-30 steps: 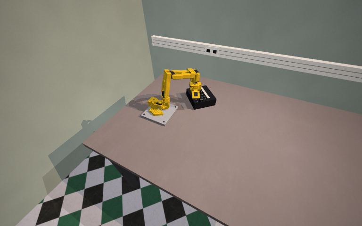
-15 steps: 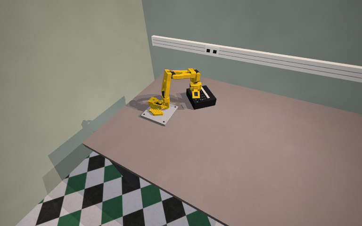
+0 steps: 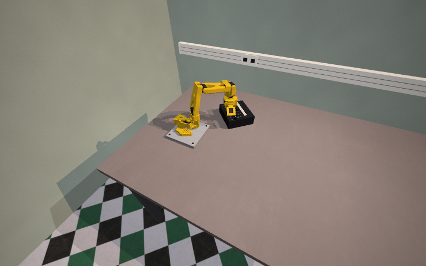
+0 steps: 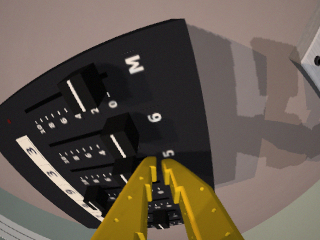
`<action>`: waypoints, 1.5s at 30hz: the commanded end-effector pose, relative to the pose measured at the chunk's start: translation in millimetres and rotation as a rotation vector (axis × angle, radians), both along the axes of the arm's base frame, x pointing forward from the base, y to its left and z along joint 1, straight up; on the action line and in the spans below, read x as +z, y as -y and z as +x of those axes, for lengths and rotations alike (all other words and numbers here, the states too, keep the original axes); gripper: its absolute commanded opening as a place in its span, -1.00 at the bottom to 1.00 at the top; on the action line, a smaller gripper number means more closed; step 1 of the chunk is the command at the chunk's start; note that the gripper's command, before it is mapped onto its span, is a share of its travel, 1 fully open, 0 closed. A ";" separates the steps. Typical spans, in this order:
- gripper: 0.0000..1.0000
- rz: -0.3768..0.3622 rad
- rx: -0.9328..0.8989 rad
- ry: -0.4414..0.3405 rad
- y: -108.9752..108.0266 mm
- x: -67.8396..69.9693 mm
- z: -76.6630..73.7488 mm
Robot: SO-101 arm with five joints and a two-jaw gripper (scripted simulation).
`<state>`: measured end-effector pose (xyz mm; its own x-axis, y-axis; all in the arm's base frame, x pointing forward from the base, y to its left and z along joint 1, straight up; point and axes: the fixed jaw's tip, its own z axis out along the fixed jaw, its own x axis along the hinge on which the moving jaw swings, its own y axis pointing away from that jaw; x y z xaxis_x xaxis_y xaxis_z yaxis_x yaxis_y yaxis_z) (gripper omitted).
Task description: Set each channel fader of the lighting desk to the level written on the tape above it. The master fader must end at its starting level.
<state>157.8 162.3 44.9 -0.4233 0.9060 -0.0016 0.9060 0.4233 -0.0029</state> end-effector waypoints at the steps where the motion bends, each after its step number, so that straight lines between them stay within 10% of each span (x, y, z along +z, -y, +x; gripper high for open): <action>1: -1.00 0.003 -0.005 0.002 -0.8 -0.8 4.3; 45: -1.00 0.003 -0.007 0.002 -3.6 -0.8 7.6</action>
<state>161.8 165.8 44.9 -0.4213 0.9069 -0.0015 0.9069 0.4213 -0.0026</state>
